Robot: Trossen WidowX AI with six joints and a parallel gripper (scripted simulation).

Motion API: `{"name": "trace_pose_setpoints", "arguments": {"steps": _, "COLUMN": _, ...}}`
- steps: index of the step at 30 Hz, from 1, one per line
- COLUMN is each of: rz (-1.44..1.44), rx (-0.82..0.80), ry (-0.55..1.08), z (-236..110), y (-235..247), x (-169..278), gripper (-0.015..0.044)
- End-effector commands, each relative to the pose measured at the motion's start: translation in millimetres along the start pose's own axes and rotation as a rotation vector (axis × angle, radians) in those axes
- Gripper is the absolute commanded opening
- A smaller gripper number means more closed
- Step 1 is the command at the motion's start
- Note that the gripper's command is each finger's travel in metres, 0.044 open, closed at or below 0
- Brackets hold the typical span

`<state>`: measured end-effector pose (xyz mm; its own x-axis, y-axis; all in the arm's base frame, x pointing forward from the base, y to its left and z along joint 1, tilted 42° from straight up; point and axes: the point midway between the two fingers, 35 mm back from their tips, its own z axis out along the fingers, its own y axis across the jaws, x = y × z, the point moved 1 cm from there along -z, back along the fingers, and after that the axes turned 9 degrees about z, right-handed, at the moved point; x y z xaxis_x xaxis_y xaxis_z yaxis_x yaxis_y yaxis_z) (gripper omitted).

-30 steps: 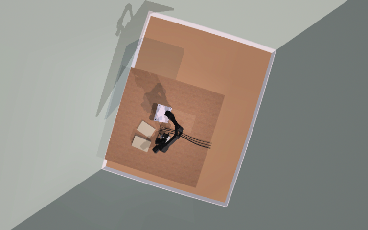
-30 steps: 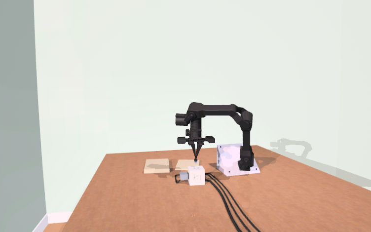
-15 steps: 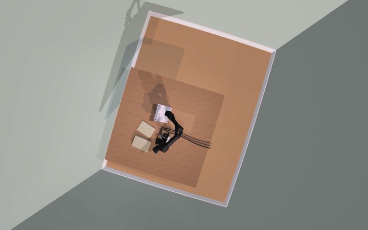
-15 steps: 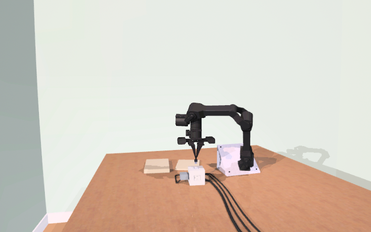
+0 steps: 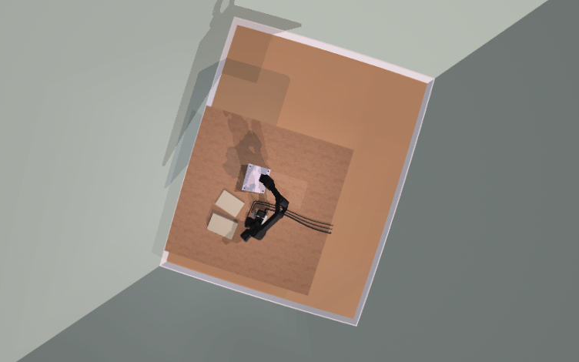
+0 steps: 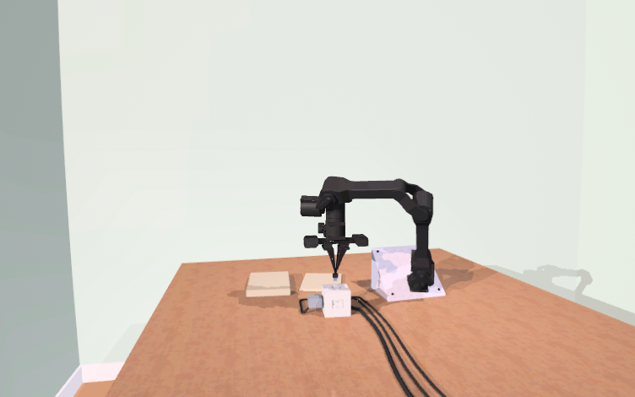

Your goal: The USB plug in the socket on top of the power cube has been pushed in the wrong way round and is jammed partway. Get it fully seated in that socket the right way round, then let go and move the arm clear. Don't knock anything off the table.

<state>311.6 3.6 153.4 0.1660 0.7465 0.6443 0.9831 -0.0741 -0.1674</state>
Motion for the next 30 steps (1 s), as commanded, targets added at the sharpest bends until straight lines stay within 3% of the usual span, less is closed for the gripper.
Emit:
{"name": "trace_pose_setpoints", "arguments": {"steps": 1, "rz": 0.001, "rx": 0.0, "ry": 0.003, "z": 1.0, "y": -0.2, "x": 1.6, "gripper": 0.0}}
{"name": "trace_pose_setpoints", "arguments": {"steps": 30, "rz": 0.001, "rx": 0.0, "ry": 0.004, "z": 4.5, "y": -0.7, "x": 5.5, "gripper": 0.0}}
